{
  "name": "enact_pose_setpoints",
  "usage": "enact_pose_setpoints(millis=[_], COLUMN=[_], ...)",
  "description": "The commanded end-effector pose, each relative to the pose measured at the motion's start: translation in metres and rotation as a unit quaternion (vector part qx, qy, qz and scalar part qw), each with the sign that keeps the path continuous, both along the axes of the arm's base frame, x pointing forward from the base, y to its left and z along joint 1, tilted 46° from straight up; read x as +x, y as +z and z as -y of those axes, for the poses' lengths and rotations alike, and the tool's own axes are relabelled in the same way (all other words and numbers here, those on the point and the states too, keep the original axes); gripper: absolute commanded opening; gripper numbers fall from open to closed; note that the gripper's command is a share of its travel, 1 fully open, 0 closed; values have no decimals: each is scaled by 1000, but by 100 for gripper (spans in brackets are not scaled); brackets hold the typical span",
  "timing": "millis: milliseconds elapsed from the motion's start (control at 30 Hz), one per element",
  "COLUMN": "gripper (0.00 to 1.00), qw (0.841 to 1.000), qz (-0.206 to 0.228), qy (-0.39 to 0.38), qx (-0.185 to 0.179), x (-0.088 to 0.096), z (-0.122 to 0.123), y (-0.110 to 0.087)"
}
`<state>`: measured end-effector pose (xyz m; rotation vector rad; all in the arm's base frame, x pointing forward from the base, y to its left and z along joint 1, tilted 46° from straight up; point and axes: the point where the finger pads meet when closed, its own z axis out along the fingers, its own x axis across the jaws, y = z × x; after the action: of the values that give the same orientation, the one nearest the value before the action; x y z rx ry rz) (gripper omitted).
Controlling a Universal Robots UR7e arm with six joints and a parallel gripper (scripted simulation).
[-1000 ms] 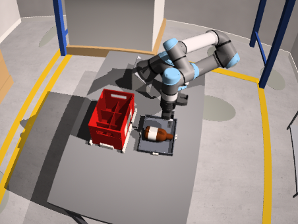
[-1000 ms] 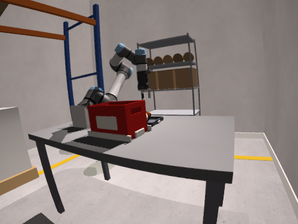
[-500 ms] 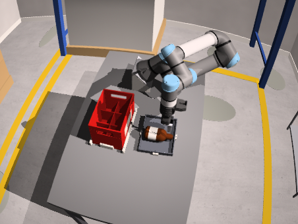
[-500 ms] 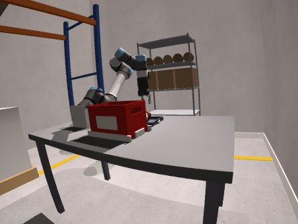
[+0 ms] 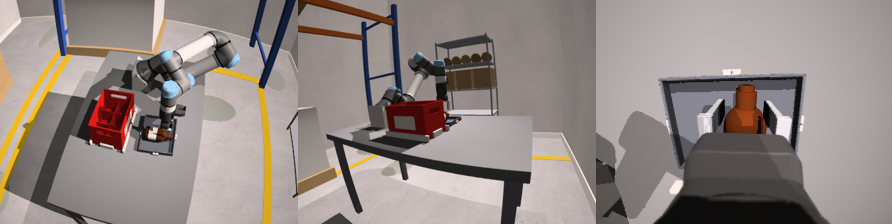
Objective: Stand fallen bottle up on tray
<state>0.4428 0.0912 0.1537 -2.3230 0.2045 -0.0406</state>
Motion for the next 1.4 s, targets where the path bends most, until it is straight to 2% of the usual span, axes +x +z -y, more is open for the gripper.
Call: enact_pose_setpoints(millis=[0,1367], gripper=[100,100], qw=[1000,1000], qz=[0,1], qy=[-2,-2], qx=[-1,-2], x=[3,4], z=[-9,-10], y=[-10,-12])
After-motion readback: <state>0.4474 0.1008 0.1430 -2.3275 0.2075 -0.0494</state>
